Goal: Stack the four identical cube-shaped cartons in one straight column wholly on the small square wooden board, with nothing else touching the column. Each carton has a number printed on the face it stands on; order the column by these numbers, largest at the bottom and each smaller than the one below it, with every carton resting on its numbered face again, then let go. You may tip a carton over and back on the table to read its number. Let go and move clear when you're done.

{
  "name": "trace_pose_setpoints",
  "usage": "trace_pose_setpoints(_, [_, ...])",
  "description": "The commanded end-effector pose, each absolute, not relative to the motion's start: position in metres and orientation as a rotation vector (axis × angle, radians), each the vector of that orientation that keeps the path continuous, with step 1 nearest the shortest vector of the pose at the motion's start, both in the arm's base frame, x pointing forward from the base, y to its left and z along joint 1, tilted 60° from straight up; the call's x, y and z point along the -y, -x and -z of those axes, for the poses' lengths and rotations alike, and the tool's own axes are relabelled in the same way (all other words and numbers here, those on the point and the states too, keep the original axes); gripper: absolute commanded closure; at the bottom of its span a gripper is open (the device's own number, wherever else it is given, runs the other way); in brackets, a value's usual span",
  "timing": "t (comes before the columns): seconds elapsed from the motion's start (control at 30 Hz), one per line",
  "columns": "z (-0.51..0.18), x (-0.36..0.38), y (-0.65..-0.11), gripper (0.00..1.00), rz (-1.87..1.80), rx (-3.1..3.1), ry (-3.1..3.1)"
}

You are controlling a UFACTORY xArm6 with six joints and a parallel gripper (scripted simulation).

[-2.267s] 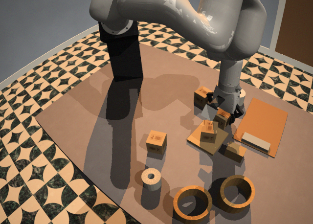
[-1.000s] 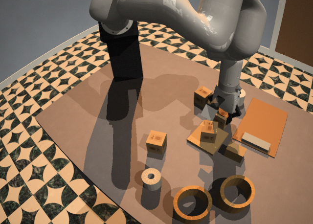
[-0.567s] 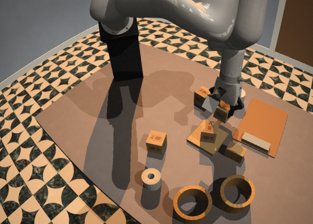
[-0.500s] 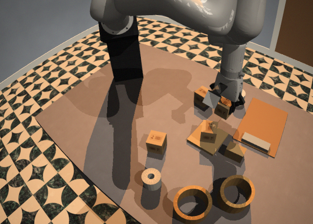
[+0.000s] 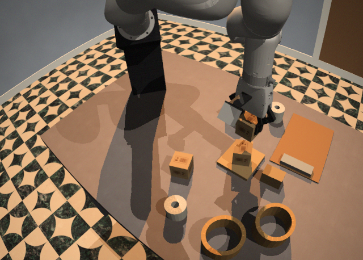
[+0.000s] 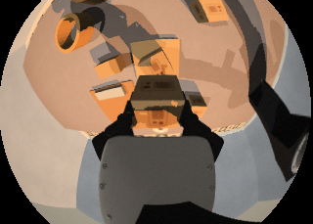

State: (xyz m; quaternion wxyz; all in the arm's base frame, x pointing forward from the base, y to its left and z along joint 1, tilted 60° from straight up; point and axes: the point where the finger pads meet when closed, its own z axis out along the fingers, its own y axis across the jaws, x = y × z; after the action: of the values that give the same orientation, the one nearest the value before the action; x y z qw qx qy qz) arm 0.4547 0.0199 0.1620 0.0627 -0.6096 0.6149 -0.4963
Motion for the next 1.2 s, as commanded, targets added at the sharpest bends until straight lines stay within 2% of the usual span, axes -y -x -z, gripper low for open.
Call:
trace_pose_setpoints(0.0, [-0.16,0.005,-0.468,1.0,1.477,-1.841,1.853])
trace_pose_setpoints(1.13, [-0.147,0.019,-0.486,1.0,1.478,-1.84,1.852])
trace_pose_setpoints(1.17, [-0.147,0.019,-0.486,0.0,1.478,-1.84,1.852])
